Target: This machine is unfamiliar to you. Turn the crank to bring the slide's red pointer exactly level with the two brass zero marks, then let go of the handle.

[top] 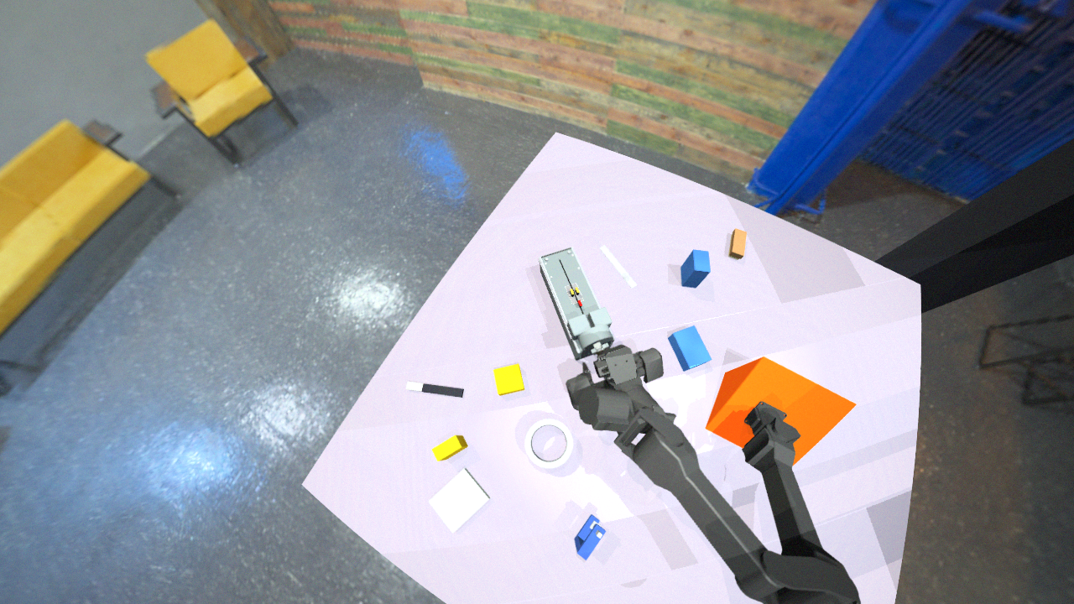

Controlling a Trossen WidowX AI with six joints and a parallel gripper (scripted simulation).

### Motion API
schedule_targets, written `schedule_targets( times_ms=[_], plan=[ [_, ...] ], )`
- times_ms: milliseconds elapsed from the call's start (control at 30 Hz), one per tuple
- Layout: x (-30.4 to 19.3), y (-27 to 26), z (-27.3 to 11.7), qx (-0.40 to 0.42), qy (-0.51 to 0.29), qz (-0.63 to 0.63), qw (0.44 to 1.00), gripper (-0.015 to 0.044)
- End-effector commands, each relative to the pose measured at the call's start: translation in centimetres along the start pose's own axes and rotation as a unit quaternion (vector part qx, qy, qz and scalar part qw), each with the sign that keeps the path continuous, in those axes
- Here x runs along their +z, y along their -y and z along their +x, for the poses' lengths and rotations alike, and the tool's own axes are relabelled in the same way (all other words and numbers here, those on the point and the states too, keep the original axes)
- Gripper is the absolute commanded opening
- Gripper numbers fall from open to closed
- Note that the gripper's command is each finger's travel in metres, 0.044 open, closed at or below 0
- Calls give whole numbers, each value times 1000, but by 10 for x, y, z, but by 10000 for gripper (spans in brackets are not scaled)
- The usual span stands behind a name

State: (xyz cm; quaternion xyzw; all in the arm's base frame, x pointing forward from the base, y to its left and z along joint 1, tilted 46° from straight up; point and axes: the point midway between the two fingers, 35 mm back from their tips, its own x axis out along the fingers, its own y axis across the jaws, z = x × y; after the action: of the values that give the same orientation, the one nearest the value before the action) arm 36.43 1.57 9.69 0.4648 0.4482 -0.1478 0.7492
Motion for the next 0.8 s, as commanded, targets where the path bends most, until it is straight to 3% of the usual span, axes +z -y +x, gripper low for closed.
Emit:
schedule_targets(
  times_ms=[0, 333, 767],
  plan=[
    [0, 1, 1, -2, 2, 2, 1000, 256],
    [0, 1, 1, -2, 2, 2, 1000, 0],
    [0, 3, 0, -2, 2, 2, 1000, 0]
  ],
)
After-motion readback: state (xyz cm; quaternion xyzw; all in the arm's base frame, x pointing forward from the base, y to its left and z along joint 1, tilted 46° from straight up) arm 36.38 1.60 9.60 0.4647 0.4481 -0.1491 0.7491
